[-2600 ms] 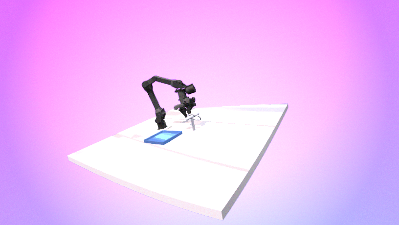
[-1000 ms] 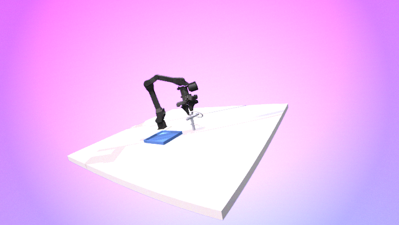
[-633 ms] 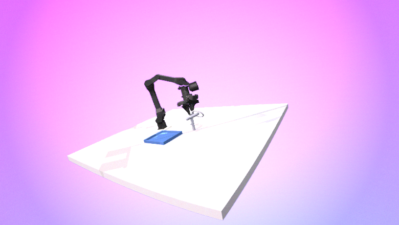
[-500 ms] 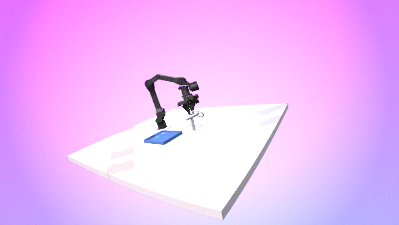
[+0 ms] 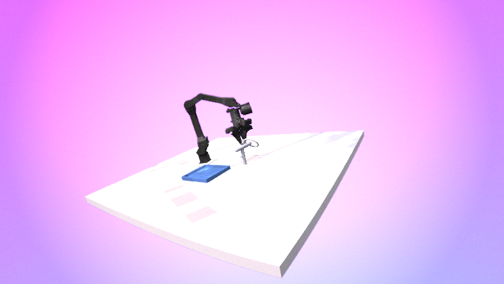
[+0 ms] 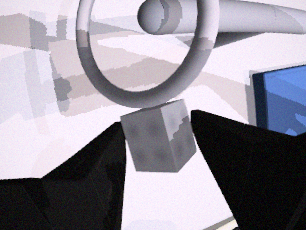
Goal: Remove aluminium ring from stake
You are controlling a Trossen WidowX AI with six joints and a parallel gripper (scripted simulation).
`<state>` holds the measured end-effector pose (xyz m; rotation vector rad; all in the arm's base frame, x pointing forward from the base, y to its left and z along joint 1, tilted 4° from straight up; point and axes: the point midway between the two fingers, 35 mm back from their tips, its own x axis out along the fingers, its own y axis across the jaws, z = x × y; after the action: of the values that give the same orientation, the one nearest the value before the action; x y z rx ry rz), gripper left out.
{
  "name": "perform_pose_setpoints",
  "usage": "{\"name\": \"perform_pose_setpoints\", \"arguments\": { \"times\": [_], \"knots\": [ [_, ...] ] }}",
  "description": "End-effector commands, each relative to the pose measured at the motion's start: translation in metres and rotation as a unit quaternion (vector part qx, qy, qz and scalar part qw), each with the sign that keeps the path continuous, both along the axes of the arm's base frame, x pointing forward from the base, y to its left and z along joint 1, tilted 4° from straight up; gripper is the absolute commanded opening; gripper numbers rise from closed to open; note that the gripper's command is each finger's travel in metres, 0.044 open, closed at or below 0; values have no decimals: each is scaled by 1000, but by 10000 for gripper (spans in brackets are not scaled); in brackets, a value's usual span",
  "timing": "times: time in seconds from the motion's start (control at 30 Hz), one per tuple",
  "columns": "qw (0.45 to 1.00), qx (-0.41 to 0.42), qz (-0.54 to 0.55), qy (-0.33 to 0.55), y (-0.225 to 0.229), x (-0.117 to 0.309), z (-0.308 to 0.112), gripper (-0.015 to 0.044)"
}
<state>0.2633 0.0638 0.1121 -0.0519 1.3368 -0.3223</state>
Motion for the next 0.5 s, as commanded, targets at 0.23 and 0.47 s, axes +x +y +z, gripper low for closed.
{"name": "perform_pose_setpoints", "arguments": {
  "times": [0.23,0.47],
  "knots": [
    [1000,-3,-2,-1,8,3,0,0],
    [1000,-2,-2,-1,12,4,0,0]
  ]
}}
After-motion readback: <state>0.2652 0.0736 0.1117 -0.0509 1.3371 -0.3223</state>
